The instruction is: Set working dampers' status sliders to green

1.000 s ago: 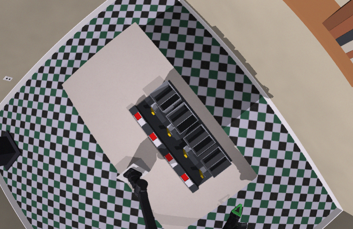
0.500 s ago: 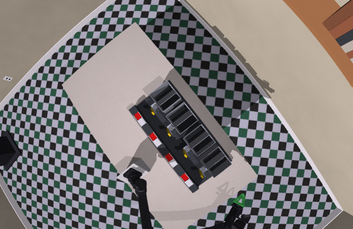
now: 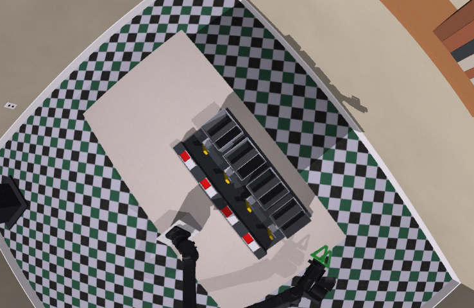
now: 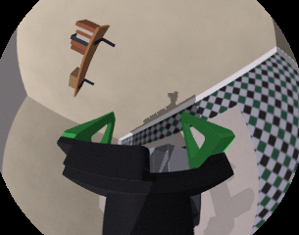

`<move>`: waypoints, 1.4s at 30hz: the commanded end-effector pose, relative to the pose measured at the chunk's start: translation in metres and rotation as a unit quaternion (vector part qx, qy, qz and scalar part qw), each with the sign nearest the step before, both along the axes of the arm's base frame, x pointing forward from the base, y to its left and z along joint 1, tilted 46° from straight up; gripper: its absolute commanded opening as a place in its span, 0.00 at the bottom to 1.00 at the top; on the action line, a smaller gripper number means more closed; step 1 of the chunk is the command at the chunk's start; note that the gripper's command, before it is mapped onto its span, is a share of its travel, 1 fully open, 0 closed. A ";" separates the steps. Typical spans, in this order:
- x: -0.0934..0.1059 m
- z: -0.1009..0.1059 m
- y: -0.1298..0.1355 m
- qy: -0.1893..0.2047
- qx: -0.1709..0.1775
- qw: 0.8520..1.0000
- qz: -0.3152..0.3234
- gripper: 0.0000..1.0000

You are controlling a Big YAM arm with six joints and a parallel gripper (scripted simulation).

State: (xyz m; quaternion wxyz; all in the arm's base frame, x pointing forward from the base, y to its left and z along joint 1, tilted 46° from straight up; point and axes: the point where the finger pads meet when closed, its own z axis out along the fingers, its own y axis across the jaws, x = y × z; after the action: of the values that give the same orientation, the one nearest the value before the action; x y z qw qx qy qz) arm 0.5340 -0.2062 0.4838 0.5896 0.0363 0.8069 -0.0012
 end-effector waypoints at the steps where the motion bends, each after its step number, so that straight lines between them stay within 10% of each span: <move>1: 0.002 0.025 0.045 -0.044 -0.013 0.999 0.015 1.00; 19: -0.018 0.020 0.209 -0.165 -0.020 0.986 0.032 1.00; 22: 0.017 -0.015 0.195 -0.048 -0.023 0.998 -0.024 1.00; 31: 0.030 -0.065 0.174 0.081 -0.045 0.992 -0.084 1.00; 42: 0.013 -0.141 0.119 0.331 -0.132 0.914 -0.194 1.00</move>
State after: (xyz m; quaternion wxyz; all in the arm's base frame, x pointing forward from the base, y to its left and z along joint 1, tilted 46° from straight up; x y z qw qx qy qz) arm 0.5415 -0.0845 0.3324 0.3055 0.1001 0.9191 -0.2279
